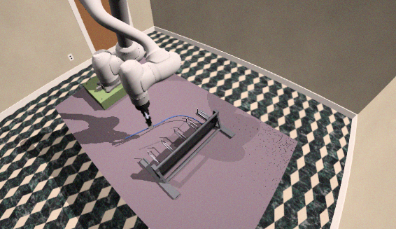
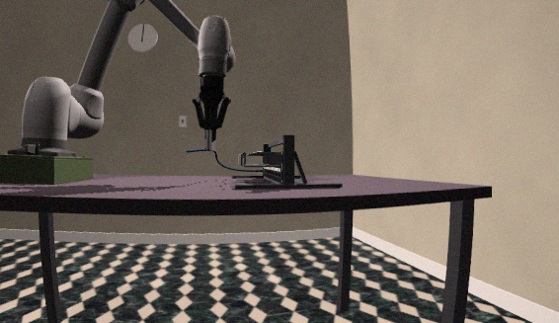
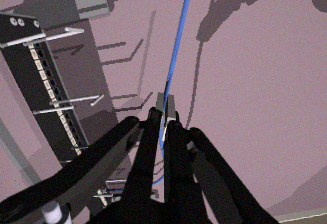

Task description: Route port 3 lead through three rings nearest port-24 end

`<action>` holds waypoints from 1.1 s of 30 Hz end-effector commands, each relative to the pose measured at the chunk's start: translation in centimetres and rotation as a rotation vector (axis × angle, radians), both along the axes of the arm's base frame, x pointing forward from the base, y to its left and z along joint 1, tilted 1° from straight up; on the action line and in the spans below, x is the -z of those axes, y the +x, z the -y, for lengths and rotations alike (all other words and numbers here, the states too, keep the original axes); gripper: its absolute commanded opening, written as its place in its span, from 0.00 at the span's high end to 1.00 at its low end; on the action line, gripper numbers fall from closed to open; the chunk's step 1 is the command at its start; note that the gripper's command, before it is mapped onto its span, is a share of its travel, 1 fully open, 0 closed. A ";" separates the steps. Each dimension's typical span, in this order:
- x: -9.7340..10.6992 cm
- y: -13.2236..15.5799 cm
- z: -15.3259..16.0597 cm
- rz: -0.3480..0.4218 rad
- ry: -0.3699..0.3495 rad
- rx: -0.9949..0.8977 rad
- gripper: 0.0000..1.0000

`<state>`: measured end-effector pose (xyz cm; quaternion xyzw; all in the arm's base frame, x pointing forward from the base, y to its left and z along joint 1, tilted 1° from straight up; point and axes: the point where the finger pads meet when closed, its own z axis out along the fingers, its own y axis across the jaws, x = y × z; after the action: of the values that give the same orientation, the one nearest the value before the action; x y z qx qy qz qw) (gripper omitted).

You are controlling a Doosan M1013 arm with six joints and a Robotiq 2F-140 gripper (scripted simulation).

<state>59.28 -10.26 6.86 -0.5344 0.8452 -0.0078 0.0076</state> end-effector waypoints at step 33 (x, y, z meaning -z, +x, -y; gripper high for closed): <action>-6.5 11.2 7.0 -0.001 -0.007 -0.343 1.00</action>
<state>70.36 -17.03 13.21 -0.6705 0.7418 -0.0065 0.0069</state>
